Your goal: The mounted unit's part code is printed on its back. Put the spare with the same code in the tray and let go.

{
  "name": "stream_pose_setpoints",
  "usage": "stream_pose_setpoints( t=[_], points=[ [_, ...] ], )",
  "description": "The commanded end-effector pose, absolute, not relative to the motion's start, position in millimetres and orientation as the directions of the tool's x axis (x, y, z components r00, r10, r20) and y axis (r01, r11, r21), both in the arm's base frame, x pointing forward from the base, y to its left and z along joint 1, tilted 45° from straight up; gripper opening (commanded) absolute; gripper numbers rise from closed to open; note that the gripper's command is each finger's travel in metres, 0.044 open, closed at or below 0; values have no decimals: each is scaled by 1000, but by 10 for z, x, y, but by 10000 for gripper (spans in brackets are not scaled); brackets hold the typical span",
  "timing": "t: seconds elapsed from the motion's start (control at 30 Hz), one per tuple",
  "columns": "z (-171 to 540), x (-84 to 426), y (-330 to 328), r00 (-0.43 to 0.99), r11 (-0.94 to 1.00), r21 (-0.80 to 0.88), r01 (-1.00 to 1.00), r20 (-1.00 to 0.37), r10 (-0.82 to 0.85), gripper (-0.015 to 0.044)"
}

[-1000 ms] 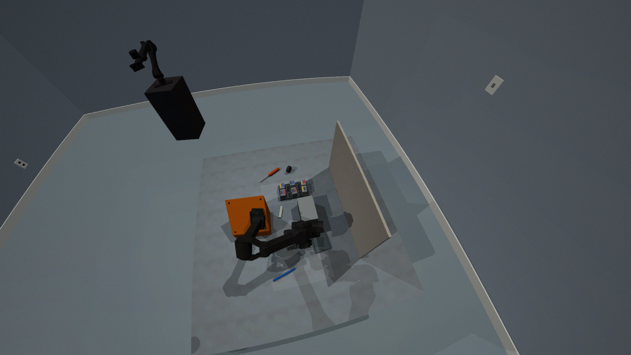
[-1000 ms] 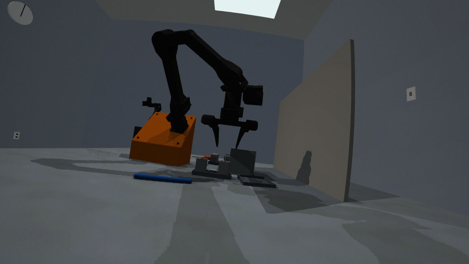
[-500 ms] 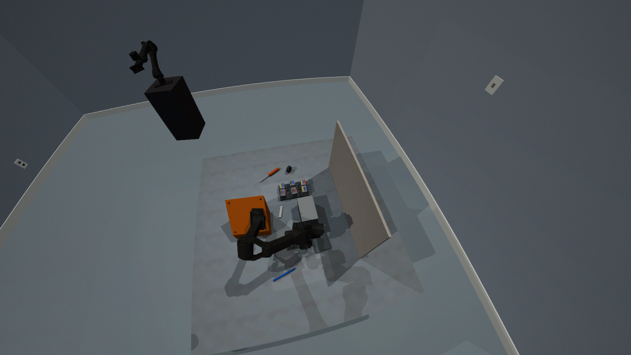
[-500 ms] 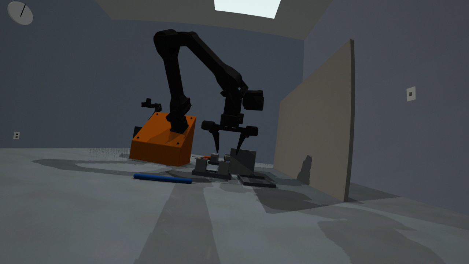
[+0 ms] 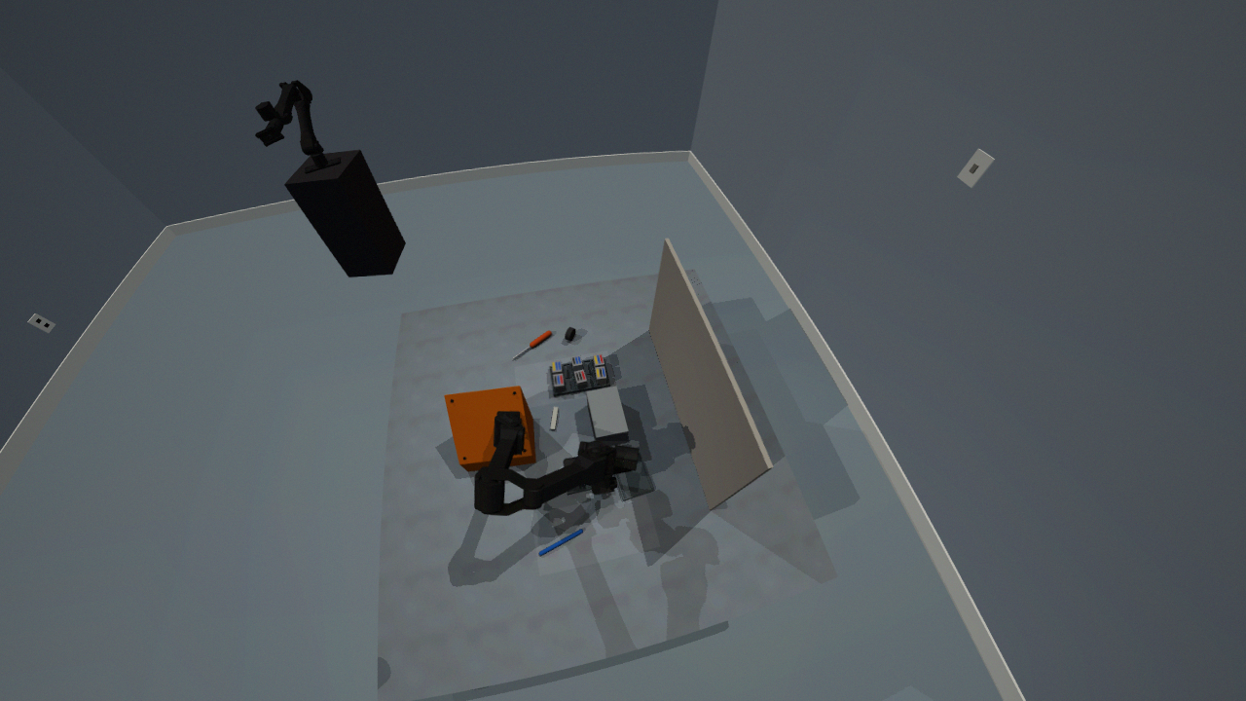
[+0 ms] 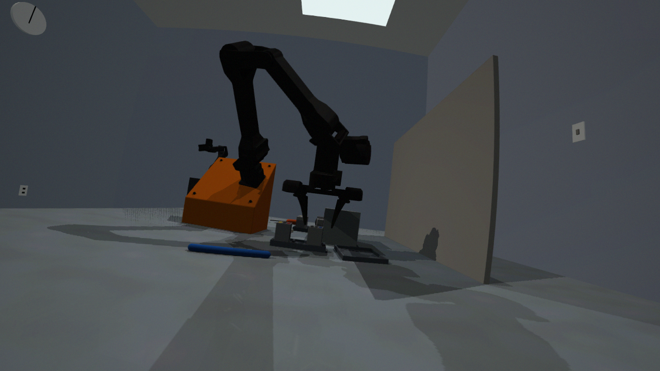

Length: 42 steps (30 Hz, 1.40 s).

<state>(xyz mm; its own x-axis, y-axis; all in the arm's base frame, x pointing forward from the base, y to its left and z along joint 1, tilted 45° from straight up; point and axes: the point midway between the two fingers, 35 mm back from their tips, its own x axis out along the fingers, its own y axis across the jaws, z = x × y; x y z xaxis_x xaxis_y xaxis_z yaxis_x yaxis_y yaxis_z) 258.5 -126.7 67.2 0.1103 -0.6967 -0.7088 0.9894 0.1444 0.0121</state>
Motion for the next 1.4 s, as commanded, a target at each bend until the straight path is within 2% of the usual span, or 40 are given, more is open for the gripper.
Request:
stream_pose_setpoints(
  t=[0.0, 0.87, 1.07, 1.3, 1.37],
  points=[
    [601, 2577, -1317, 104, 144, 4, 990, -712, -695, 300],
    [402, 2572, -1530, 104, 145, 3, 989, -707, -700, 300],
    [415, 2574, -1524, 105, 143, 5, 990, -705, -702, 143],
    [415, 2574, -1524, 105, 143, 5, 990, -705, -702, 96],
    [415, 2574, -1524, 105, 143, 5, 990, -705, -702, 43]
  ],
)
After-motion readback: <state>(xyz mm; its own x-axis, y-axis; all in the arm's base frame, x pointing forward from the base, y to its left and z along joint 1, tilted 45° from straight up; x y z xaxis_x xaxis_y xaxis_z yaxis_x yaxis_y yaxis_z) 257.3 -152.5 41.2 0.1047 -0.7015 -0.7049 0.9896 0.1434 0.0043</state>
